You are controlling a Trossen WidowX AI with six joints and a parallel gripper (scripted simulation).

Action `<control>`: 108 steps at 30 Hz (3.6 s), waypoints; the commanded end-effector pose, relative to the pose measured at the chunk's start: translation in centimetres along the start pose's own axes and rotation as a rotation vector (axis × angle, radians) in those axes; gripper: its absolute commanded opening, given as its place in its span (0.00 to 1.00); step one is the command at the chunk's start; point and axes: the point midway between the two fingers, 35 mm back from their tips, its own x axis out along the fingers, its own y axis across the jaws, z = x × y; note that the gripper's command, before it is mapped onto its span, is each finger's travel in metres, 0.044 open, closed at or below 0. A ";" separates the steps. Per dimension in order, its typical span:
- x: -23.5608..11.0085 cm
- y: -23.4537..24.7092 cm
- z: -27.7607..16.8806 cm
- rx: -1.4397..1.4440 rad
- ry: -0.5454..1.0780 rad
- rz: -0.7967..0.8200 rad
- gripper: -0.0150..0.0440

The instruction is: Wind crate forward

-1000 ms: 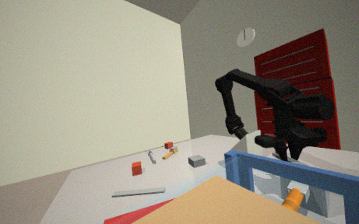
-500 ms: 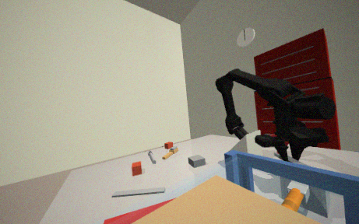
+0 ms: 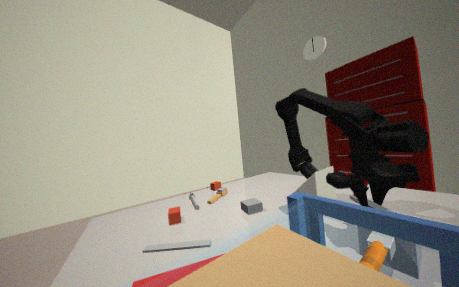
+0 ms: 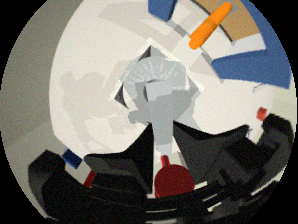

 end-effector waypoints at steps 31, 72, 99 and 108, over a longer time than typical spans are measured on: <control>0.4 0.0 0.0 -0.025 0.008 0.005 0.25; 0.0 0.0 0.0 0.002 -0.002 -0.004 0.30; -8.5 0.5 0.3 0.001 -0.033 -0.029 1.00; -13.0 0.7 -0.7 0.000 -0.049 -0.043 1.00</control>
